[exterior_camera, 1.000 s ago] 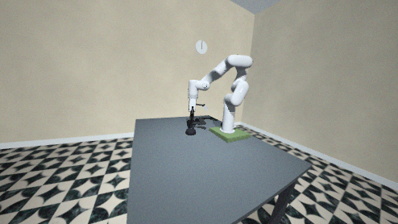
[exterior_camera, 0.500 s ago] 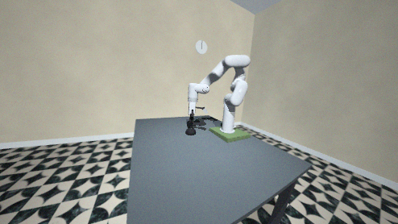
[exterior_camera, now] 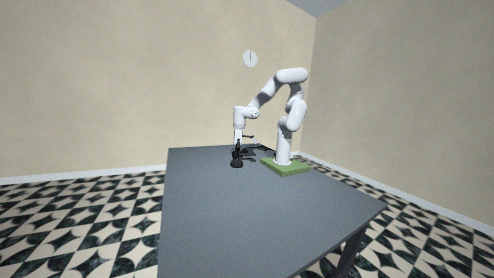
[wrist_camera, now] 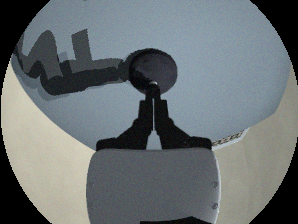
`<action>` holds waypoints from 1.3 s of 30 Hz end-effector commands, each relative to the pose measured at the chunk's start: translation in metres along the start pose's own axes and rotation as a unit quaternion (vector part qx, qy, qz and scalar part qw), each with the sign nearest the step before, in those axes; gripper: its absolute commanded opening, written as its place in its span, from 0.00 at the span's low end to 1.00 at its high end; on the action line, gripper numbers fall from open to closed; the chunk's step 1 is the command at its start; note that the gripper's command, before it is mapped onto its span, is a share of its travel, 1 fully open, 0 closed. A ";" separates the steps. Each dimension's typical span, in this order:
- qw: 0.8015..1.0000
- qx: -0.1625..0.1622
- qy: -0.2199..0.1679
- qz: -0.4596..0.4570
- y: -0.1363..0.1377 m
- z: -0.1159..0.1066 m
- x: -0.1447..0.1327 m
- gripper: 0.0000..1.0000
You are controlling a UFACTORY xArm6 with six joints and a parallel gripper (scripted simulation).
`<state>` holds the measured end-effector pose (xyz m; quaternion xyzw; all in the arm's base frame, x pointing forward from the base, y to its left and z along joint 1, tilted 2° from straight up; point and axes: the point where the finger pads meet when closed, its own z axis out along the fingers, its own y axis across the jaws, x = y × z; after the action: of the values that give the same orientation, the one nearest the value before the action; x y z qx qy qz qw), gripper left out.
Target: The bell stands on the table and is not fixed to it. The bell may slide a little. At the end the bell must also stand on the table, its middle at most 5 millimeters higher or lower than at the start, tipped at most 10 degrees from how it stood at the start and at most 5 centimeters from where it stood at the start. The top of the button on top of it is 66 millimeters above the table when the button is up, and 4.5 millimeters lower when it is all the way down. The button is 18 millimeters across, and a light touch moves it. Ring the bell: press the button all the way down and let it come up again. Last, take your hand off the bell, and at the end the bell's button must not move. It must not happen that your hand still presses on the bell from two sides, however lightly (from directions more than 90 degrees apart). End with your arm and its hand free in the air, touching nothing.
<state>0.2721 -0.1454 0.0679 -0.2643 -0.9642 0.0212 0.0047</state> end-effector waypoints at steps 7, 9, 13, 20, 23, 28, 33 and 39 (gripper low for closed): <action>1.000 0.000 -0.002 0.000 0.000 0.002 -0.002 0.00; 1.000 0.000 -0.002 0.000 0.000 0.002 -0.002 0.00; 1.000 0.000 -0.002 0.000 0.000 0.002 -0.002 0.00; 1.000 0.000 -0.002 0.000 0.000 0.002 -0.002 0.00; 1.000 0.000 -0.002 0.000 0.000 0.004 -0.002 0.00; 1.000 0.000 -0.002 0.000 0.000 0.010 -0.002 0.00; 1.000 0.000 -0.002 0.000 0.000 0.011 -0.002 0.00; 1.000 0.000 -0.002 0.000 0.000 0.012 -0.002 0.00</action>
<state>0.2719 -0.1459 0.0556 -0.2643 -0.9642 0.0212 0.0049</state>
